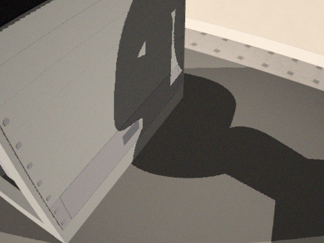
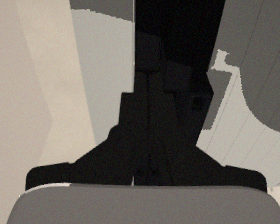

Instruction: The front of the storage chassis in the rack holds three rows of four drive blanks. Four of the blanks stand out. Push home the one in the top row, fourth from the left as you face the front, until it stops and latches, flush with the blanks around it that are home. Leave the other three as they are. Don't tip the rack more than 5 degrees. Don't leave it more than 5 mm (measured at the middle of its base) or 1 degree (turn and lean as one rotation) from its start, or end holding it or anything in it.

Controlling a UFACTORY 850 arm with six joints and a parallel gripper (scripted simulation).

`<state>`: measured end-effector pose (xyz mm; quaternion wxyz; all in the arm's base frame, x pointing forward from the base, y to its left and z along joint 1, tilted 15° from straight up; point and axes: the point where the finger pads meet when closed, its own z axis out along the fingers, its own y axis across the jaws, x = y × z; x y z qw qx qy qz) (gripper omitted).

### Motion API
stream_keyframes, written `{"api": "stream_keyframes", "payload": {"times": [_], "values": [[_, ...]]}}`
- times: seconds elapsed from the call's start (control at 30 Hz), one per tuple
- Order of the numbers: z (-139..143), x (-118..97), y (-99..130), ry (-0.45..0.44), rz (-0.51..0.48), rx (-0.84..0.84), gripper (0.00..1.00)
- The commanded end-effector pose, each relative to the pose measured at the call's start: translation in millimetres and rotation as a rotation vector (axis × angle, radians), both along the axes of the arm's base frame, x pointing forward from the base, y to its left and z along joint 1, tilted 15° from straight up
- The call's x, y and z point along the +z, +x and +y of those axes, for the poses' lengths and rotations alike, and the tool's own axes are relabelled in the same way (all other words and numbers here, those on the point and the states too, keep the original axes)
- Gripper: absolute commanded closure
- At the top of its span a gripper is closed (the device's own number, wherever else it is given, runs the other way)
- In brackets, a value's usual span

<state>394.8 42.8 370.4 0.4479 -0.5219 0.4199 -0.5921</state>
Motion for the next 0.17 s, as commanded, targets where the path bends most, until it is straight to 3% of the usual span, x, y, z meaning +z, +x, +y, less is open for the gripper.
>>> {"api": "stream_keyframes", "payload": {"times": [0.0, 0.13], "values": [[0.2, 0.6, 0.3, 0.0, -0.002, 0.0, 1.0], [0.2, 0.6, 0.3, 0.0, -0.002, 0.0, 1.0]]}}
